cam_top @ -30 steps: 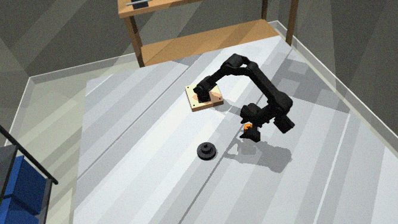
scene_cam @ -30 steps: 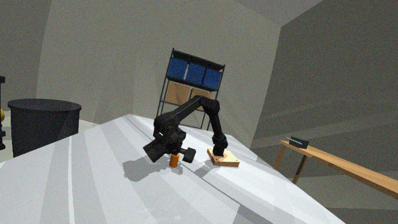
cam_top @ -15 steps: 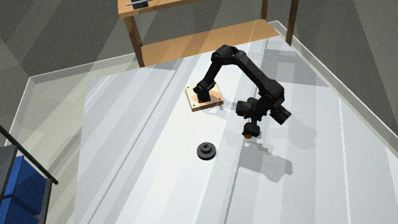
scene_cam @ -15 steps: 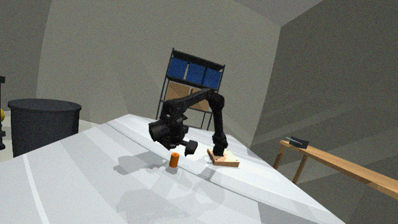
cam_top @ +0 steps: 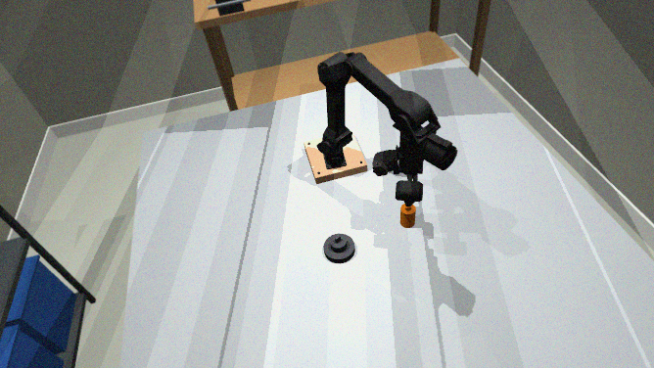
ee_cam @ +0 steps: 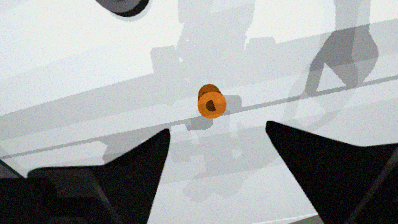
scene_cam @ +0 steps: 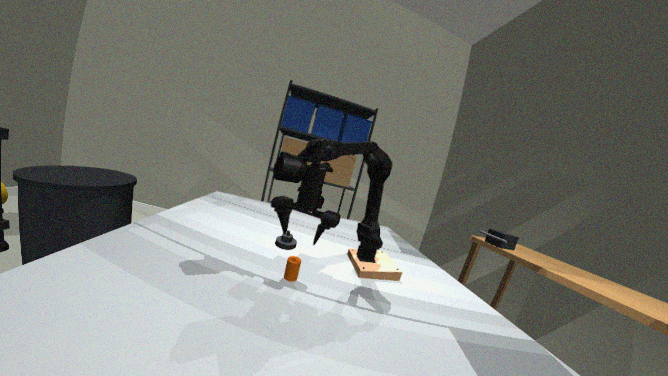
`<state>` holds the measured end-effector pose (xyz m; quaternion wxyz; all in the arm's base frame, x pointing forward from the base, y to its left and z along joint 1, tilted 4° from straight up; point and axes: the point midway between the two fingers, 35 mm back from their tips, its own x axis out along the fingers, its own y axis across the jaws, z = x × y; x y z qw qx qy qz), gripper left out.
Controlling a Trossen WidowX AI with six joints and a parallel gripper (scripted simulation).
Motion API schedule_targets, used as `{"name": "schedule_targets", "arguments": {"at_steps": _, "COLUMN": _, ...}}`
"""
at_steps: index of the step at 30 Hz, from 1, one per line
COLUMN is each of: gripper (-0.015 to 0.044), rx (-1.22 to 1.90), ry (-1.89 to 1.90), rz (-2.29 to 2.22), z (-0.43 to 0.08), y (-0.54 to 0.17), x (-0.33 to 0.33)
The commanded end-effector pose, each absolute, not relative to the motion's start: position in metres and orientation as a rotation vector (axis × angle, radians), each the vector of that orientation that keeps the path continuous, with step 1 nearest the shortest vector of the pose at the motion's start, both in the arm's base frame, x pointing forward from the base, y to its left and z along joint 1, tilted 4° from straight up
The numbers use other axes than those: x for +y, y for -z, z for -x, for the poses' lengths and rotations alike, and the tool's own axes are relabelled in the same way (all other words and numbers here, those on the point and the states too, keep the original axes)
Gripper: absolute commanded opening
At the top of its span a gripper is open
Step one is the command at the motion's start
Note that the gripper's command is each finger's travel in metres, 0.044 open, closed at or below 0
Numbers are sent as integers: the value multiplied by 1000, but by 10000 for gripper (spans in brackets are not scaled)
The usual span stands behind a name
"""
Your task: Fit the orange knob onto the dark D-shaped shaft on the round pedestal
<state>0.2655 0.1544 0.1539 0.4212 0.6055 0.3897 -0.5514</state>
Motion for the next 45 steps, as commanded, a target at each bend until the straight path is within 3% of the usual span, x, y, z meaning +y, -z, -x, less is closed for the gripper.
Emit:
{"name": "schedule_targets", "arguments": {"at_steps": 1, "gripper": 440, "rx": 1020, "ry": 1330, "rz": -1475, "z": -265, "y": -154, "x": 154}}
{"name": "schedule_targets", "arguments": {"at_steps": 13, "gripper": 440, "rx": 1419, "ry": 511, "rz": -587, "z": -265, "y": -154, "x": 154}}
{"name": "schedule_targets", "arguments": {"at_steps": 27, "gripper": 440, "rx": 1476, "ry": -118, "rz": 100, "z": -263, "y": -154, "x": 154}}
{"name": "schedule_targets", "arguments": {"at_steps": 45, "gripper": 440, "rx": 1473, "ry": -165, "rz": 151, "z": -263, "y": -154, "x": 154}}
